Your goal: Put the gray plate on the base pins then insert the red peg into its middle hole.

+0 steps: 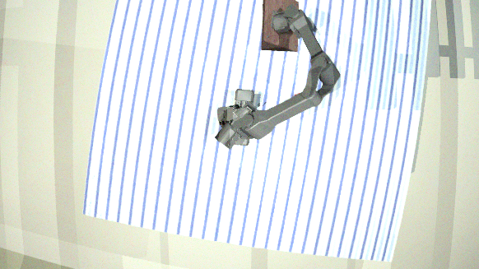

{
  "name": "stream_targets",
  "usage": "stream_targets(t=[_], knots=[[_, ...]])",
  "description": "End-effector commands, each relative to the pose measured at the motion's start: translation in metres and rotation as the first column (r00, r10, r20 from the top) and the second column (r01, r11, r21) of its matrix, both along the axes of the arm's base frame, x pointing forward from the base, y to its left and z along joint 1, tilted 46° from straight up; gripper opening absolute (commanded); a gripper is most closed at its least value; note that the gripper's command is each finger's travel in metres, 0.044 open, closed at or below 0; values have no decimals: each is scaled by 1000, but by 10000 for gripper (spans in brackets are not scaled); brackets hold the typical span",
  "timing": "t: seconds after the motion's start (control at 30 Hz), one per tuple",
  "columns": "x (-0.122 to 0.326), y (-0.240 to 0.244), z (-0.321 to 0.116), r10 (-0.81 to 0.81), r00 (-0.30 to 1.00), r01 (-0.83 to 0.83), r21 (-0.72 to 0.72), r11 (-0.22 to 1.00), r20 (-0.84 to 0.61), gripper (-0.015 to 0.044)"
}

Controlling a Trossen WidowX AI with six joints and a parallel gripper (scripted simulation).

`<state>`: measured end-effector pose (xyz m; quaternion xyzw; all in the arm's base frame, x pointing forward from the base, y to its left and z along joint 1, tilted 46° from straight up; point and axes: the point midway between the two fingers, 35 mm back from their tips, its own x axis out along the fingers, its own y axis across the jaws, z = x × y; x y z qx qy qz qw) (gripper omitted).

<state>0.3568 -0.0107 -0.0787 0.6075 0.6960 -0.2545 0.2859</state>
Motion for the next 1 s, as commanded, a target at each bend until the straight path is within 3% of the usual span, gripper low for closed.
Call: stream_targets(t=[0.0, 0.93, 0.97], knots=[[-2, 7, -7, 0, 1000, 0, 3, 1000, -6, 0], [-3, 21, -21, 4, 1000, -4, -1, 1000, -2, 0], [-3, 21, -21, 4, 1000, -4, -1, 1000, -2, 26]])
